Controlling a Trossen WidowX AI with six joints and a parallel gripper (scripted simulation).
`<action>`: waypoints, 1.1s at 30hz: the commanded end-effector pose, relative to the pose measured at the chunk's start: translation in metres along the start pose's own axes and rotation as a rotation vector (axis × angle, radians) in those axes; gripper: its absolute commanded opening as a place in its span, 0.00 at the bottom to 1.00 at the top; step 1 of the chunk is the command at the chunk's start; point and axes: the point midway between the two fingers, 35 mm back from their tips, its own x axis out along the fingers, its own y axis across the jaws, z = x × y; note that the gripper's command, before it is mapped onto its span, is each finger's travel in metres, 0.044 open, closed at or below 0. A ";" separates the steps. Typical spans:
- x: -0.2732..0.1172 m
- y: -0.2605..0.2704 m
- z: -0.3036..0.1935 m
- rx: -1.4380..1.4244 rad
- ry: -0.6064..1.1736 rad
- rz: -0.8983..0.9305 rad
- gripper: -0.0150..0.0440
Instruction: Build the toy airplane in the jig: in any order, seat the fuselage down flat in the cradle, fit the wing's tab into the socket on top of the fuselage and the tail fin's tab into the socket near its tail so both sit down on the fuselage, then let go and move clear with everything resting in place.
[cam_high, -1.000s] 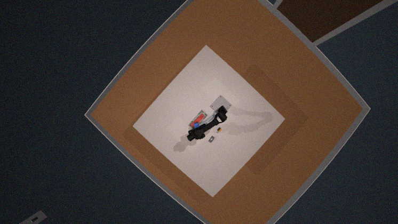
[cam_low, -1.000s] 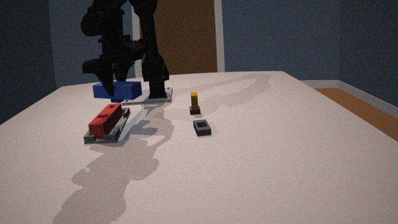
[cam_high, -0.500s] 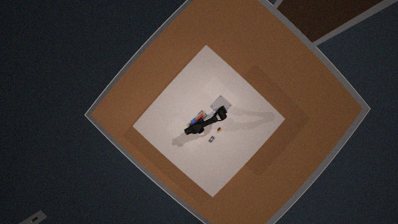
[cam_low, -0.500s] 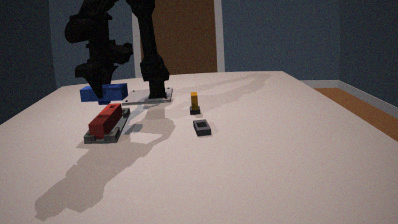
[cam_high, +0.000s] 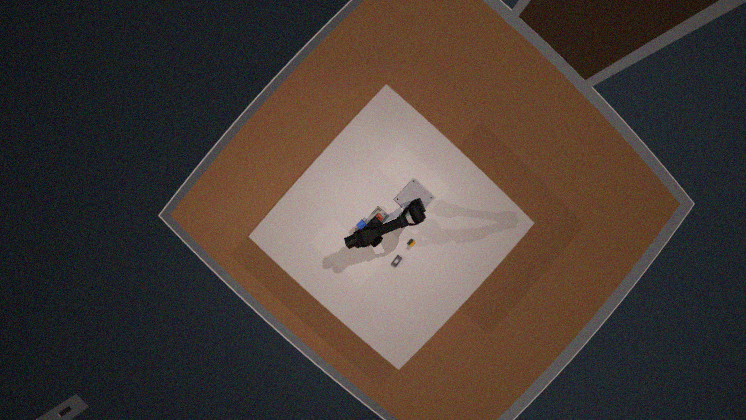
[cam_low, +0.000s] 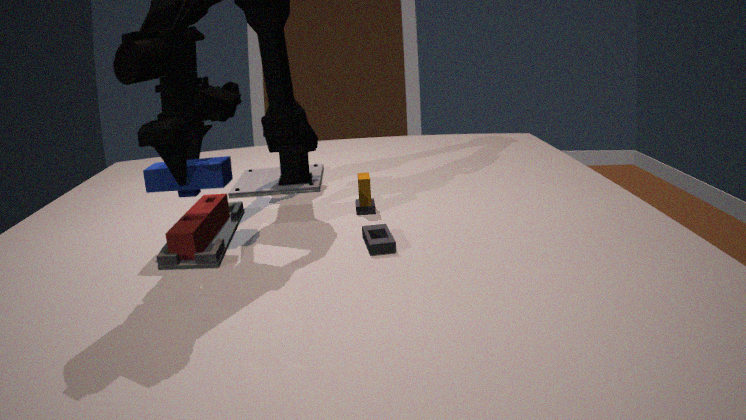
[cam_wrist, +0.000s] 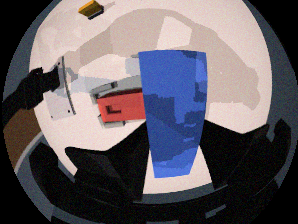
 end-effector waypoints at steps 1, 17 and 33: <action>-0.001 0.000 0.000 -0.004 0.000 -0.003 0.59; -0.001 0.000 0.000 -0.004 0.000 -0.003 0.59; 0.020 0.000 0.000 -0.004 0.000 -0.003 0.59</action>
